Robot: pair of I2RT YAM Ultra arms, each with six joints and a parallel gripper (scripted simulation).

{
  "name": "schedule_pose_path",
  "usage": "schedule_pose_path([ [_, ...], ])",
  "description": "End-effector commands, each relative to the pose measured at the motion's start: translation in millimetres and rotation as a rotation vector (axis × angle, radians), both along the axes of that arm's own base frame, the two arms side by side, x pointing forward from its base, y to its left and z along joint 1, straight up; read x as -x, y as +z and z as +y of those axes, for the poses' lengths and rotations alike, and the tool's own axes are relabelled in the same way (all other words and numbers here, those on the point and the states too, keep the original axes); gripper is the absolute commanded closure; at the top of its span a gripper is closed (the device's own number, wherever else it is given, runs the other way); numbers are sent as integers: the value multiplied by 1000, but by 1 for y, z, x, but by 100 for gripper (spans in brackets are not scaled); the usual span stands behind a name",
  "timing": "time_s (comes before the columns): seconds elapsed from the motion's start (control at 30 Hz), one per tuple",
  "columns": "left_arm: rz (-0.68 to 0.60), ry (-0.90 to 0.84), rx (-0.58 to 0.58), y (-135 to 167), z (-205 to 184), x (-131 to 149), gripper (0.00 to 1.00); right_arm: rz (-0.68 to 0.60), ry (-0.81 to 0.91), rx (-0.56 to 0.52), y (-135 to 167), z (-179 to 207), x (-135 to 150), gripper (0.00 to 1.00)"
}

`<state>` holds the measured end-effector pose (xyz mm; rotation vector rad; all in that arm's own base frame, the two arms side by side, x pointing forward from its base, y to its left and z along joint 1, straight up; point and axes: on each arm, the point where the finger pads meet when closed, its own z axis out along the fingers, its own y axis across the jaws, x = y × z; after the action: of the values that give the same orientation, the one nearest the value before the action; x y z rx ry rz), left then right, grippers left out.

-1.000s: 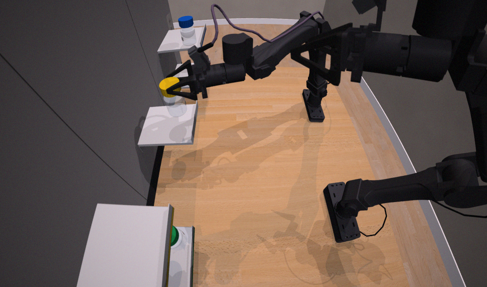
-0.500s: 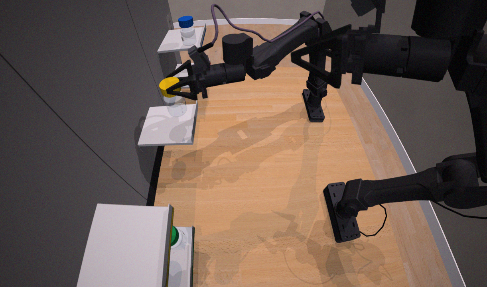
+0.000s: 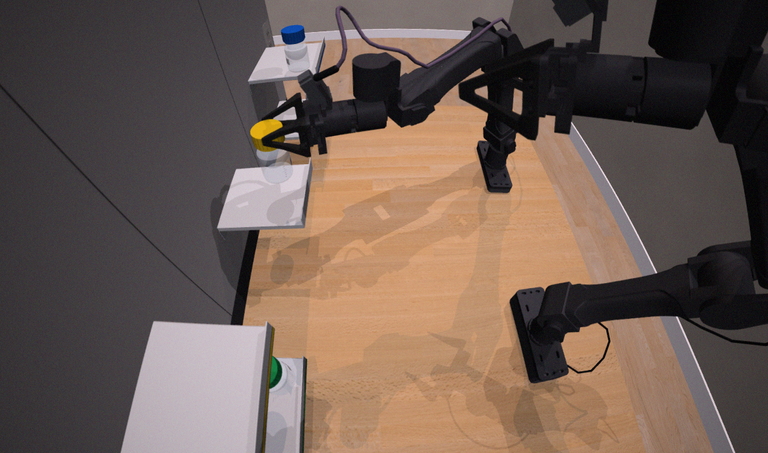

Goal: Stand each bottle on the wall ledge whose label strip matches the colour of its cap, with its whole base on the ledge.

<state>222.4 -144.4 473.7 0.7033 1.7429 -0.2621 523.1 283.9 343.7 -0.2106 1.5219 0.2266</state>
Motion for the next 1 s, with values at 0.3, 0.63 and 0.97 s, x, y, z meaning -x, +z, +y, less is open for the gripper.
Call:
schedule_pose_path([
  [0.3,9,8,1,1,4,5,0,-39,-2,-33,-10,-5,-4,50],
  [0.63,9,8,1,1,4,5,0,-17,-4,-19,-35,-6,-4,50],
  [0.97,9,8,1,1,4,5,0,-28,-4,-21,-29,-4,-3,50],
])
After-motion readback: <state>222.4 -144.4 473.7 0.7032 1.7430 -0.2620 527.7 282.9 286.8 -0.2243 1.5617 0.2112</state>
